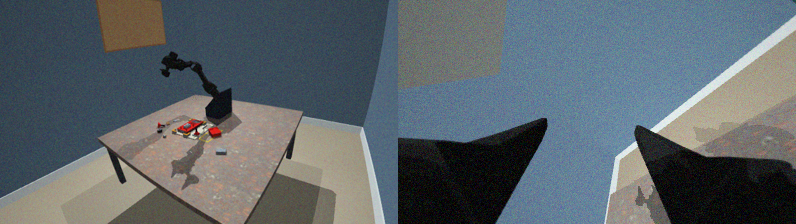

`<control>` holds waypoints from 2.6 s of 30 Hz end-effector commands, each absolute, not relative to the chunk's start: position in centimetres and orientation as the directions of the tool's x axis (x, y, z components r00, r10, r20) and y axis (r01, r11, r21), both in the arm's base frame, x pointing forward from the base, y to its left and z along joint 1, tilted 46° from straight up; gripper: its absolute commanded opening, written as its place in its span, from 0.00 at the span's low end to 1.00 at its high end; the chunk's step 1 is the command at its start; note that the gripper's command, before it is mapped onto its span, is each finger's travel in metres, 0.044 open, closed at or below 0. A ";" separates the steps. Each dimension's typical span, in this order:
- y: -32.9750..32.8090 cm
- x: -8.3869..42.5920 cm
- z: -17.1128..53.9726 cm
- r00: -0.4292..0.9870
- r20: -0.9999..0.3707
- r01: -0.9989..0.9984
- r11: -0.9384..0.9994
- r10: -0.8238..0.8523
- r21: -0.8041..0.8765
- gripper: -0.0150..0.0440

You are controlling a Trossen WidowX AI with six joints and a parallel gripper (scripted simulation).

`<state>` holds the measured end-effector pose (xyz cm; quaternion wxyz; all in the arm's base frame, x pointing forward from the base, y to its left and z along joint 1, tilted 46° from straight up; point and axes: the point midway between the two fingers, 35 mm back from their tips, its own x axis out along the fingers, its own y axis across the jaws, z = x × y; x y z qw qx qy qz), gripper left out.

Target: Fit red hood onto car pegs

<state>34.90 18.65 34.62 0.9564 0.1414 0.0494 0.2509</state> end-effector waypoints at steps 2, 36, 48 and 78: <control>19.5 36.9 30.4 0.875 -0.166 -0.410 0.879 0.454 0.243 1.00; 17.0 34.4 -5.5 0.378 -0.892 -0.534 0.728 -0.249 -0.430 1.00; 11.6 27.8 -14.1 0.164 -0.772 -0.805 0.368 -0.614 -0.464 1.00; 8.9 26.1 -16.6 0.130 -0.699 -0.873 0.252 -0.704 -0.416 1.00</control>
